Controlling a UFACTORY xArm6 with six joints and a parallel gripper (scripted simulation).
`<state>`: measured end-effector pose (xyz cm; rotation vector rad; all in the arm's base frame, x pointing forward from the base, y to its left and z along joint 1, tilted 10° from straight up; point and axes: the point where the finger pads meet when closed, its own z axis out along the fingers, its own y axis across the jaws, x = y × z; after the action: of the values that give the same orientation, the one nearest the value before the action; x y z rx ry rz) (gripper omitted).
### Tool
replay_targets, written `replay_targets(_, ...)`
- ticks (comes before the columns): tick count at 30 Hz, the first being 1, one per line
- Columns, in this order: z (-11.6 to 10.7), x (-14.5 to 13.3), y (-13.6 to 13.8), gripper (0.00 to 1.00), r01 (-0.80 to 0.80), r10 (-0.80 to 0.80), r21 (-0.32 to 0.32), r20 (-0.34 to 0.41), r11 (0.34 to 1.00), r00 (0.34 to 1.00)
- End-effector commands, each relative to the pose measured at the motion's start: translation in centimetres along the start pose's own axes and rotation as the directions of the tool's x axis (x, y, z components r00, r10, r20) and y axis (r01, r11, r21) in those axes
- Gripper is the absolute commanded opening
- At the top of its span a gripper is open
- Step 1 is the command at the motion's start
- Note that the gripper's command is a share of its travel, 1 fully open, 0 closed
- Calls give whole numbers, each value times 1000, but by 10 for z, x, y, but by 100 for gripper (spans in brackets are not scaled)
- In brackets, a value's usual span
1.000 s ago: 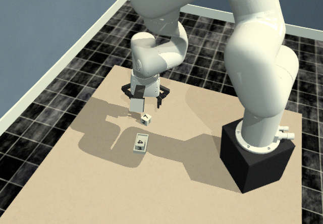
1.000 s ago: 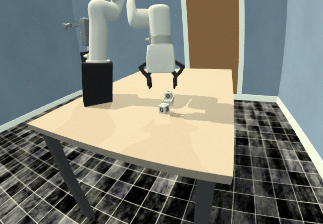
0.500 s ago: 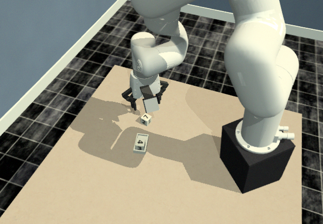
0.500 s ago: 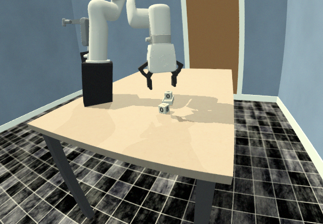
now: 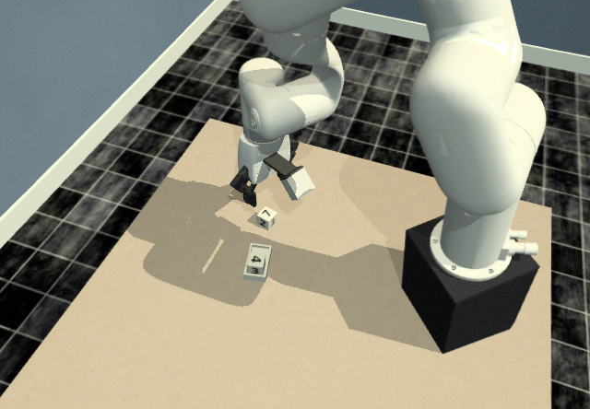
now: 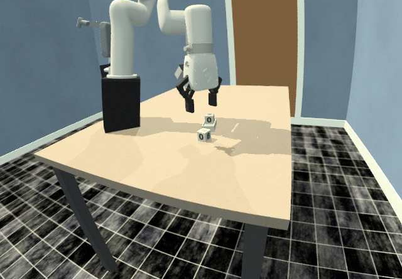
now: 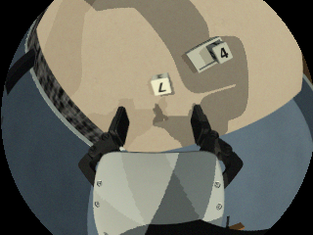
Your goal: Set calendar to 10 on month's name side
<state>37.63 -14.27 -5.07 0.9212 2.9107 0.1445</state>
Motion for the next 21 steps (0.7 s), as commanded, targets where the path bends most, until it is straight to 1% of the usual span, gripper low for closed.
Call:
replay_targets(1,-1,-1,0,100,94,-93,-38,20,995,995)
replay_targets(6,-1,-1,0,100,190,-189,-36,23,981,982)
replay_targets(13,-1,-1,0,100,218,-217,-35,24,975,976)
replay_targets(14,-1,-1,0,49,218,-217,-35,24,975,976)
replay_targets(21,-1,-1,0,49,218,-217,-35,24,975,976)
